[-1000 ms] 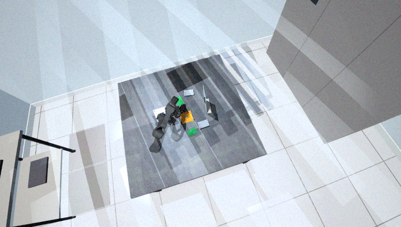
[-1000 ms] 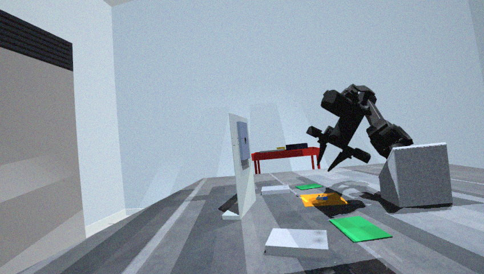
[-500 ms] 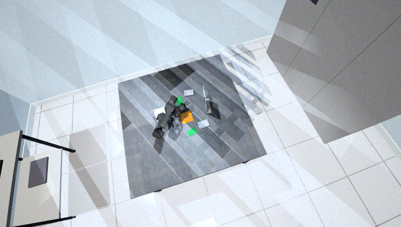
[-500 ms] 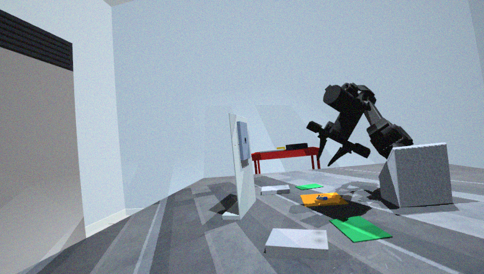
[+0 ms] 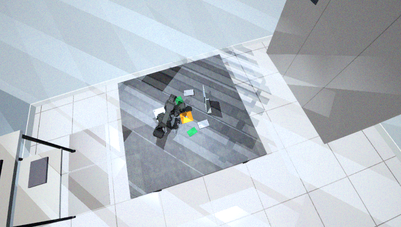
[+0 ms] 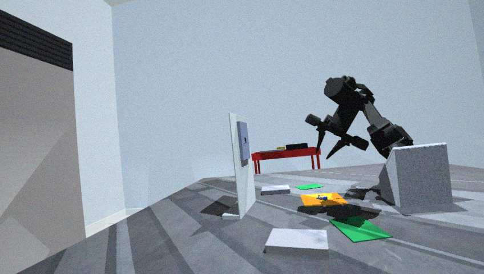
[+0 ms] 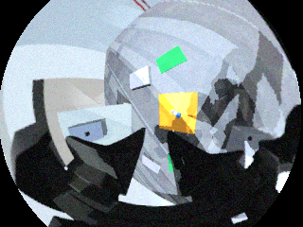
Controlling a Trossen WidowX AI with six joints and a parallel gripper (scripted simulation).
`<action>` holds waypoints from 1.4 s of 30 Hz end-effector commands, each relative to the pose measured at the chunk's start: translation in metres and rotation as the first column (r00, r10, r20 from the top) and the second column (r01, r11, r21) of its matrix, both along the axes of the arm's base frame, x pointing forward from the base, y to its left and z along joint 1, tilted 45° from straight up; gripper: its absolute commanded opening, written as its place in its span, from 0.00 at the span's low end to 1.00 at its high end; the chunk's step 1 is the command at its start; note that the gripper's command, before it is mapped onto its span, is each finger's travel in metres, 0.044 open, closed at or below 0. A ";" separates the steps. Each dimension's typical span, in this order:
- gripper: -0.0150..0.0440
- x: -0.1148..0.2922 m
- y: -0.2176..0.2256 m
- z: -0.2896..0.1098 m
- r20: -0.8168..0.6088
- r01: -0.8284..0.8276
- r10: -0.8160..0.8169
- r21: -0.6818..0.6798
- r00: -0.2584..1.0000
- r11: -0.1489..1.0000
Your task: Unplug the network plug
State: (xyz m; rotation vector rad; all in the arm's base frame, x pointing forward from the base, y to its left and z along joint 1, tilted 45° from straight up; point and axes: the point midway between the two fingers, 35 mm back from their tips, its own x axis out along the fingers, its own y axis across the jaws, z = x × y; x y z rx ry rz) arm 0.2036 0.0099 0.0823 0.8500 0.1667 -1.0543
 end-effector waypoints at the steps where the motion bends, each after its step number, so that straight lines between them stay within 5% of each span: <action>1: 0.52 0.001 0.008 0.006 -0.004 -0.001 0.001 0.003 1.000 1.000; 31: 0.52 0.000 0.063 0.067 0.008 0.000 0.000 -0.010 1.000 1.000; 42: 1.00 0.000 0.063 0.067 0.008 0.000 0.000 -0.010 1.000 1.000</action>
